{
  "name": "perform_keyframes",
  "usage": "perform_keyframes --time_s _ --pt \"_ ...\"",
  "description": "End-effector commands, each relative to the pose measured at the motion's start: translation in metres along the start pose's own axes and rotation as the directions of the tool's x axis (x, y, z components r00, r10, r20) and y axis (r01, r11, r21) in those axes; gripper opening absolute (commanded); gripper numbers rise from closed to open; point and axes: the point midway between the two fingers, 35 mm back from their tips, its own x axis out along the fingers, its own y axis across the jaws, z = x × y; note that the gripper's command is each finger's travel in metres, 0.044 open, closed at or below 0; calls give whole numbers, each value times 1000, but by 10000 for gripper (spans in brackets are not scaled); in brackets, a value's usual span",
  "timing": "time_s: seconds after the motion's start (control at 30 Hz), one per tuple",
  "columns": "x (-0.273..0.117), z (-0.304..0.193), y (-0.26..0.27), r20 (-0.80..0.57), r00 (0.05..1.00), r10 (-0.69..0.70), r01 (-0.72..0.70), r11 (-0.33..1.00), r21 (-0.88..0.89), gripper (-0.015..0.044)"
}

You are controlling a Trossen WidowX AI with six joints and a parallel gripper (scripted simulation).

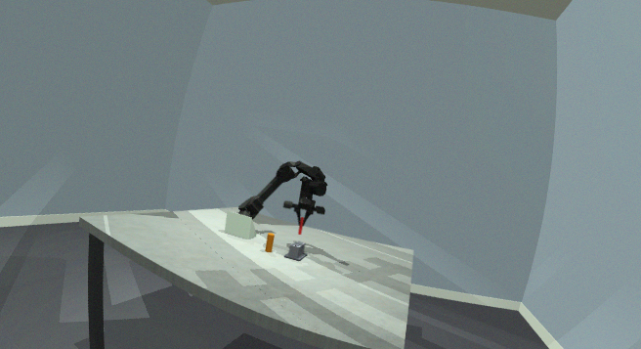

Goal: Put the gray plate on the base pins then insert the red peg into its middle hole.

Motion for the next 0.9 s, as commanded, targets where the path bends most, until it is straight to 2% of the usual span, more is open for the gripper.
perform_keyframes --time_s 0.0,0.87 --pt "-1 15 1 8 1000 -3 4 1000 -9 0" --pt "6 97 -2 3 1000 -13 13 999 -33 0"
